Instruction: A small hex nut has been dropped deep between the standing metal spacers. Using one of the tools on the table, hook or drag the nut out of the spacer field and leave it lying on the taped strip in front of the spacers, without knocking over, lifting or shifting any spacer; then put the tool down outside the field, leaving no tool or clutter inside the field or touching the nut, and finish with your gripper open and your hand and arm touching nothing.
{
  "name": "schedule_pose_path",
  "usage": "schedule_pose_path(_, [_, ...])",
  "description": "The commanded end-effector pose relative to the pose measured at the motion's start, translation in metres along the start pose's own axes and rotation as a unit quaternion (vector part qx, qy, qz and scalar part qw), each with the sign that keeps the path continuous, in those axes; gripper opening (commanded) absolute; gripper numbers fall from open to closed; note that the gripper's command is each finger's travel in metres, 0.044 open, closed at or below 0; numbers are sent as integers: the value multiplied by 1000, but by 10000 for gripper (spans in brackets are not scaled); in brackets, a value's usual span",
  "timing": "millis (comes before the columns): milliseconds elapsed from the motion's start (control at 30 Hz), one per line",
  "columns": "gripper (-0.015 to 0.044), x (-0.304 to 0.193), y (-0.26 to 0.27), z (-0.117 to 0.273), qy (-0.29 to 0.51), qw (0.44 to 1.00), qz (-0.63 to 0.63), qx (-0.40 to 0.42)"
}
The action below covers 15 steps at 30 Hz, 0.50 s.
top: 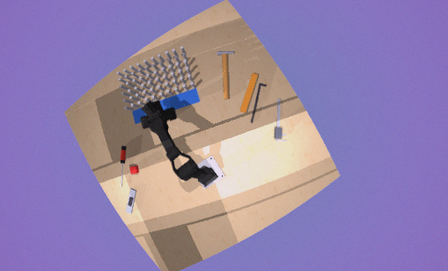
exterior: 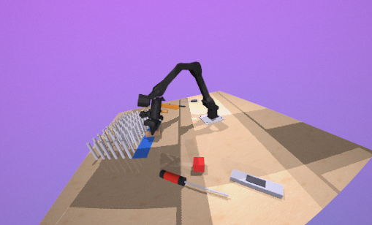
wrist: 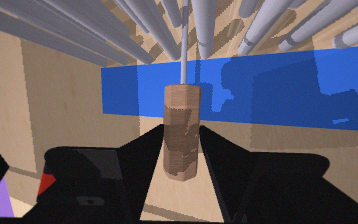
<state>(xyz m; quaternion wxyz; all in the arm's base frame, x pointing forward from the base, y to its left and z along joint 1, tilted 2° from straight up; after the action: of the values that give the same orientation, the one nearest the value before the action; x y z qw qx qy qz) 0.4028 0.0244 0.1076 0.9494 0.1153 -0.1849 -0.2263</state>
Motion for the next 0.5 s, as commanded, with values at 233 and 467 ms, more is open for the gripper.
schedule_pose_path(233, [0,-1,-1,-8,-1,1000,3,4])
schedule_pose_path(467, [0,-2,-3,-15,-1,1000,3,4])
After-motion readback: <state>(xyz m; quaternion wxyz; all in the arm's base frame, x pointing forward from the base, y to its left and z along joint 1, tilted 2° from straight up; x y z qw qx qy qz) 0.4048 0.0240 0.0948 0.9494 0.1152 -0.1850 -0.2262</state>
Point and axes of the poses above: the point midway between the two fingers, 35 mm back from their tips, its own z axis back along the fingers, its own y axis across the jaws, x = y × z, the point moved 3 cm from there along z, back along the fingers, and after that the axes turned 5 degrees about -z, right-handed, at the moved point
